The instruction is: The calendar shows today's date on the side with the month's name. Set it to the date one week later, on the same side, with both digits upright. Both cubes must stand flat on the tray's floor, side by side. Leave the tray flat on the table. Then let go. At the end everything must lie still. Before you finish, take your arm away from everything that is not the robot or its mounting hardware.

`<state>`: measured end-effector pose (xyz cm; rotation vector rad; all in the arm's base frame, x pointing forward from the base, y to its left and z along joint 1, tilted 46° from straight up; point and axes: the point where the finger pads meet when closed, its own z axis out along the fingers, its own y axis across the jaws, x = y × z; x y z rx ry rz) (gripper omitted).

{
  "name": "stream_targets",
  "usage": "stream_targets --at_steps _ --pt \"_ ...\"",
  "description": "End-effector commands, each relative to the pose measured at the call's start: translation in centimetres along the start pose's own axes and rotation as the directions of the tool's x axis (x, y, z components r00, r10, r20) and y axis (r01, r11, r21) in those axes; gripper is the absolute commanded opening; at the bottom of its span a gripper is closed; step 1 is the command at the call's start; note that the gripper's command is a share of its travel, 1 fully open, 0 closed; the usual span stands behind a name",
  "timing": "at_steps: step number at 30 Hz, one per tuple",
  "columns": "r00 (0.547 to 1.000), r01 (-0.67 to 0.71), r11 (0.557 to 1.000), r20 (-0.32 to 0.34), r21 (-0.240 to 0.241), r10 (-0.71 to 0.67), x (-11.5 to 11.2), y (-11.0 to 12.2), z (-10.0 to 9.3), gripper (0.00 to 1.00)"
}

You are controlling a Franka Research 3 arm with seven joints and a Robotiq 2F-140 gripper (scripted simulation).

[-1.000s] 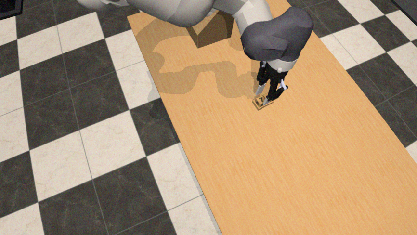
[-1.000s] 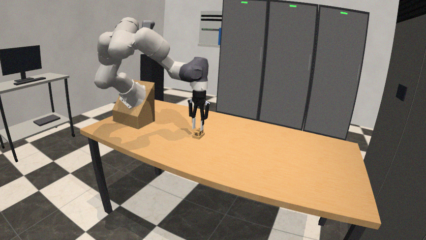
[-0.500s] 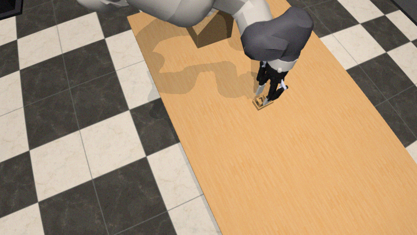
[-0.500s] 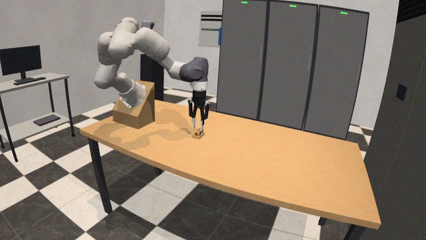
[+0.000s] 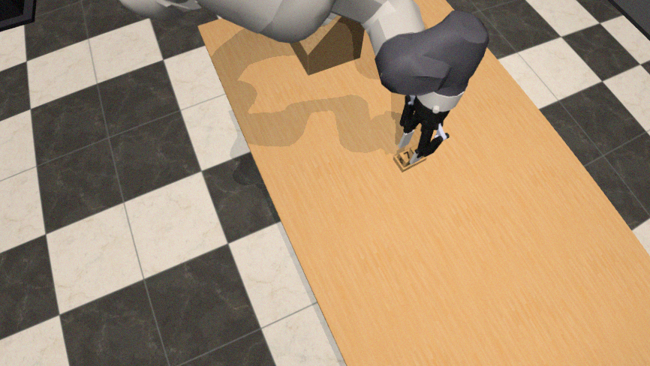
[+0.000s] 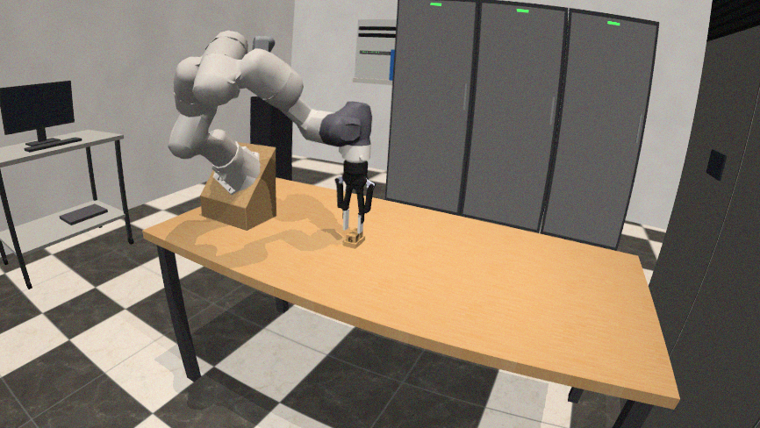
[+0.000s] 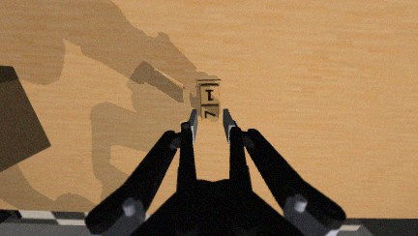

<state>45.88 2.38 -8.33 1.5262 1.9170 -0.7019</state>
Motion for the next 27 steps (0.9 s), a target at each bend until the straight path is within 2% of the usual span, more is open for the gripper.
stream_targets --at_steps 1,18,27 --pt "1.000 -0.001 1.000 0.000 0.000 0.001 0.0 0.1 0.1 0.29" --pt "1.000 -0.001 1.000 0.000 0.000 0.001 0.0 0.1 0.6 0.29" --pt "1.000 -0.001 1.000 0.000 0.000 0.001 0.0 0.1 2.2 0.29"
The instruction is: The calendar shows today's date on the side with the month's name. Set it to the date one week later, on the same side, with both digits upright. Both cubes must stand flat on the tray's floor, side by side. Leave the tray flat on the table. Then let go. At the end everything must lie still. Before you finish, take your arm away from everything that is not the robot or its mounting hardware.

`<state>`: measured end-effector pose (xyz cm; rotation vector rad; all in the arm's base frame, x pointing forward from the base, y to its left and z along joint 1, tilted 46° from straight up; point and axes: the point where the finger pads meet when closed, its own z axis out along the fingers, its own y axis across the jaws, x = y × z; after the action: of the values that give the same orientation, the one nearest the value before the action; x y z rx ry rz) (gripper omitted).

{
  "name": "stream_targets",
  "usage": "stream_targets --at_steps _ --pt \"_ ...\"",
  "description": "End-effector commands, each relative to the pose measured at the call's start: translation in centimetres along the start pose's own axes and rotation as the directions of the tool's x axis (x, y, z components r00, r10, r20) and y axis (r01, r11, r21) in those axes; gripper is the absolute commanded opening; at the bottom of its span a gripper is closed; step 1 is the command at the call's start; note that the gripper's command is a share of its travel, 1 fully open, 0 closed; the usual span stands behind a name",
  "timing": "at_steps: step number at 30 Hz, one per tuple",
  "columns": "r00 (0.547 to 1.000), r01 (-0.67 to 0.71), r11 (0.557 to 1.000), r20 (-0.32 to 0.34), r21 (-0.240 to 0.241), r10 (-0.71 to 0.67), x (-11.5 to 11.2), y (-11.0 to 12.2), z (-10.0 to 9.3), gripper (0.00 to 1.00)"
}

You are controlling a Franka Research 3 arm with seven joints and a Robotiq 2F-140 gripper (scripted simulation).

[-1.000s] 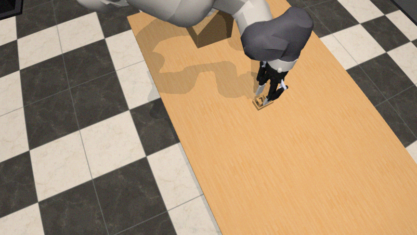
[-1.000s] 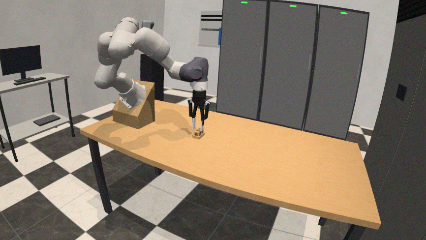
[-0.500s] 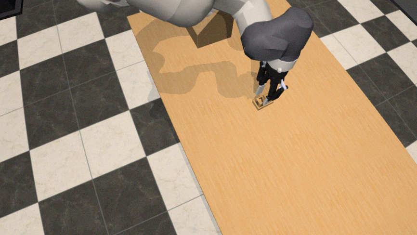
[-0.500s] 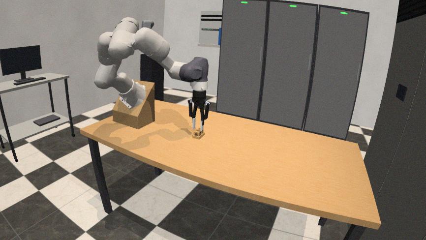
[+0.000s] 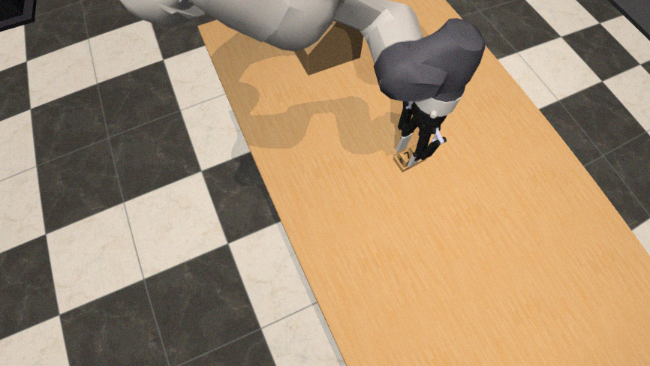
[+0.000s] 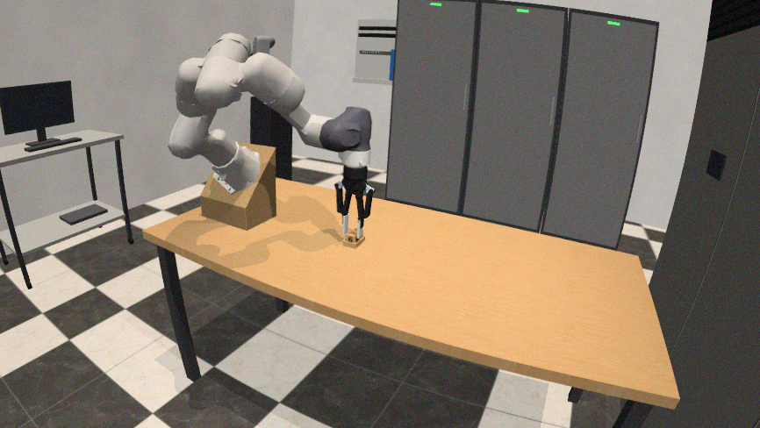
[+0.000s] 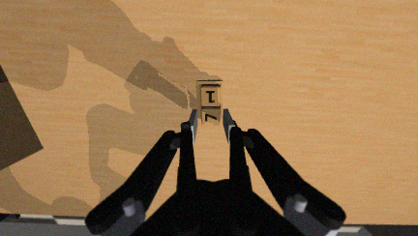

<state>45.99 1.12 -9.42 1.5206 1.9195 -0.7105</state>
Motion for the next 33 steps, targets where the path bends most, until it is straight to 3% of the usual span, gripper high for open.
stream_targets --at_steps 1,33 --pt "1.000 -0.008 1.000 -0.004 -0.004 0.008 0.04 0.18 0.72 0.29" --pt "1.000 -0.008 1.000 -0.004 -0.004 0.008 0.04 0.18 1.49 0.29"
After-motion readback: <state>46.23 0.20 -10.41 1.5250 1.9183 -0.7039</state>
